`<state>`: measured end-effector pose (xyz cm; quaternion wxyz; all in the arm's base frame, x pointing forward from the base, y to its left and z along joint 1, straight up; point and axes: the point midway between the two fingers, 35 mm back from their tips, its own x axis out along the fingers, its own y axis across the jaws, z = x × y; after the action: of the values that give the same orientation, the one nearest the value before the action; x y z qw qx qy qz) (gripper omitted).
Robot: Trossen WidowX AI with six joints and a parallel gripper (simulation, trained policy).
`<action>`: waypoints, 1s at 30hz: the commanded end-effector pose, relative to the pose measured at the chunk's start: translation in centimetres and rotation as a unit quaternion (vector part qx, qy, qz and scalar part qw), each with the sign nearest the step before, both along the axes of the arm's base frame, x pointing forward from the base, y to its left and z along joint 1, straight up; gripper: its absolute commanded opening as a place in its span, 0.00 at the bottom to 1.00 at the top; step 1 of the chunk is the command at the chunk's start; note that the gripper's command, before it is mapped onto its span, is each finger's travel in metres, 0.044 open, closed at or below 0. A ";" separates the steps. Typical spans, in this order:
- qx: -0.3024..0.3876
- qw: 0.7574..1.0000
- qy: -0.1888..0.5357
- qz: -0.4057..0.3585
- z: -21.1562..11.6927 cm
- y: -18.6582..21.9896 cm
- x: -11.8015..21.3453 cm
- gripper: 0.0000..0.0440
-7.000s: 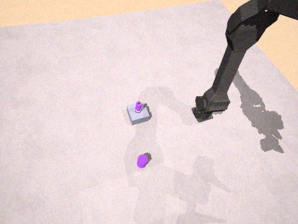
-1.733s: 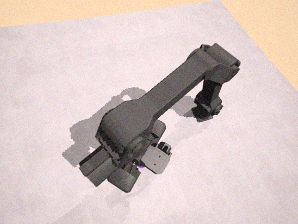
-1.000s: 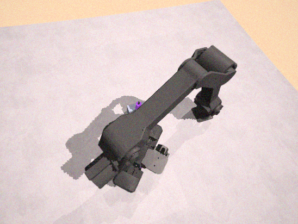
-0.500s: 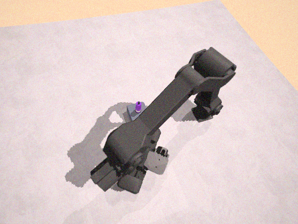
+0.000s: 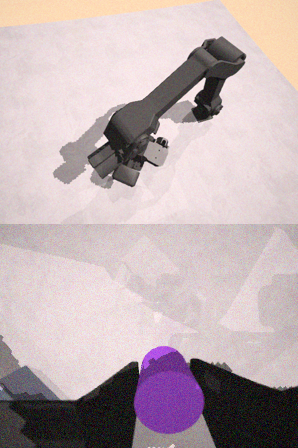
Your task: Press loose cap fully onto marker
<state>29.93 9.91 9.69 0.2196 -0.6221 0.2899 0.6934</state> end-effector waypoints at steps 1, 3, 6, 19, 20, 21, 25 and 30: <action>0.002 1.000 -0.015 -0.004 1.4 -0.7 0.4 0.25; 0.003 1.000 -0.019 -0.009 2.1 -1.1 0.4 0.25; 0.006 1.000 -0.023 -0.018 3.1 -2.0 0.4 0.25; 0.014 0.998 -0.016 -0.061 6.3 -6.2 -0.9 0.21; 0.014 0.998 -0.015 -0.065 6.5 -6.6 -1.0 0.21; 0.014 0.997 -0.014 -0.069 6.6 -6.9 -1.2 0.20; 0.015 0.996 -0.010 -0.087 7.1 -8.6 -1.8 0.18; 0.016 0.994 -0.005 -0.111 7.6 -10.6 -2.7 0.16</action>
<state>27.81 0.23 17.15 0.3003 -0.5940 0.3397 0.6646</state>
